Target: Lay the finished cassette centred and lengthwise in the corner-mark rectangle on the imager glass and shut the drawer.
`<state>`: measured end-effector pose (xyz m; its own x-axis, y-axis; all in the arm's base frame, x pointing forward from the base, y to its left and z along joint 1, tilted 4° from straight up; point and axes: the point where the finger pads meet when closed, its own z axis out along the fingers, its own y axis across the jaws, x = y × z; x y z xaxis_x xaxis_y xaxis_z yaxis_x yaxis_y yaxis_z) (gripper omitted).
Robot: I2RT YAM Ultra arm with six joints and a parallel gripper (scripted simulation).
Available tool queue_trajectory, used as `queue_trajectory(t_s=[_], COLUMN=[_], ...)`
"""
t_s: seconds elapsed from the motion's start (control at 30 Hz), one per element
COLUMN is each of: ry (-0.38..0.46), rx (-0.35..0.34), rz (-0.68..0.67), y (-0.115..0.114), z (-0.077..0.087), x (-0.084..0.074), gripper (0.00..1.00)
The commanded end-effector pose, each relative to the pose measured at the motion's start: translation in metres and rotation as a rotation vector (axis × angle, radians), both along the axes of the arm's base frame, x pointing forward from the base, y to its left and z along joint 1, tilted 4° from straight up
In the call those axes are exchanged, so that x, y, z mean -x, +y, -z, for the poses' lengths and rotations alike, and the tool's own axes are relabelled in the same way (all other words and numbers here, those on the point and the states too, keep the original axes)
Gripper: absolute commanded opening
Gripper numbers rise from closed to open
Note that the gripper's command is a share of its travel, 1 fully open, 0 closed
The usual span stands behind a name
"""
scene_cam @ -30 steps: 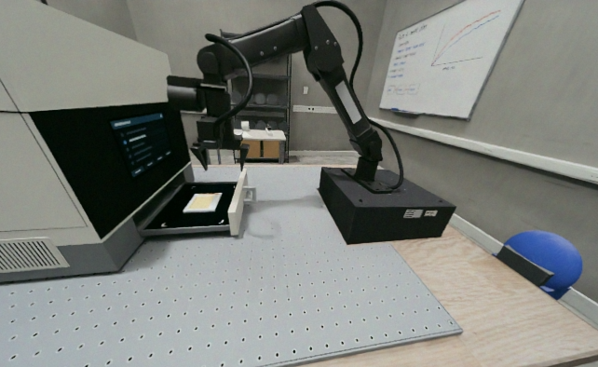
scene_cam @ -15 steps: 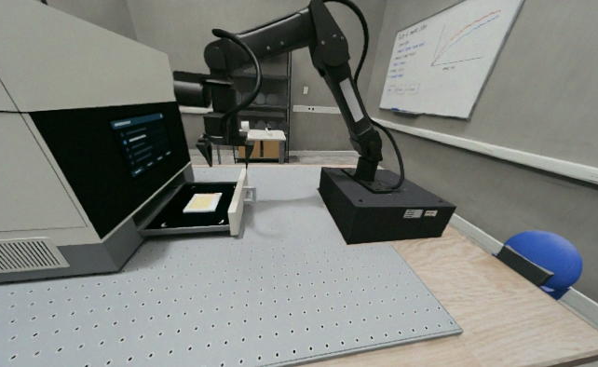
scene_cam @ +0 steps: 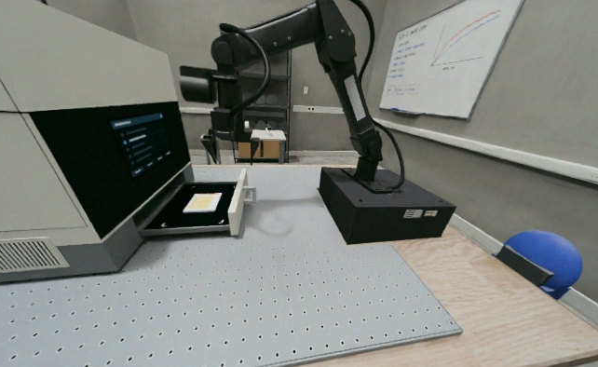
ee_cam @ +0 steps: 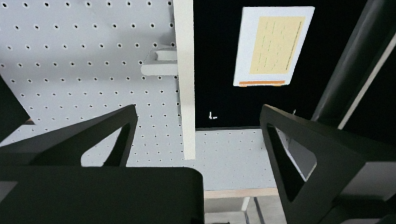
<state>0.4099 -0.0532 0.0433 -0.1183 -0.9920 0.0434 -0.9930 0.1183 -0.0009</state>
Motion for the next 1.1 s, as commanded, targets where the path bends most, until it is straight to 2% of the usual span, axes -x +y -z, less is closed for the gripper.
queue_trajectory(t_s=[0.0, 0.27, 0.37, 0.5, 1.07], ry=[-0.027, -0.017, -0.05, -0.039, -0.039], rx=[-0.009, -0.01, -0.007, -0.008, -0.008], rz=[-0.008, -0.008, -0.009, -0.009, -0.009], y=[0.009, 0.011, 0.01, 0.01, 0.01], z=[-0.013, -0.018, -0.026, -0.022, -0.022], x=[0.002, 0.013, 0.004, 0.005, 0.005], gripper=[1.0, 1.0, 1.0, 1.0, 1.0])
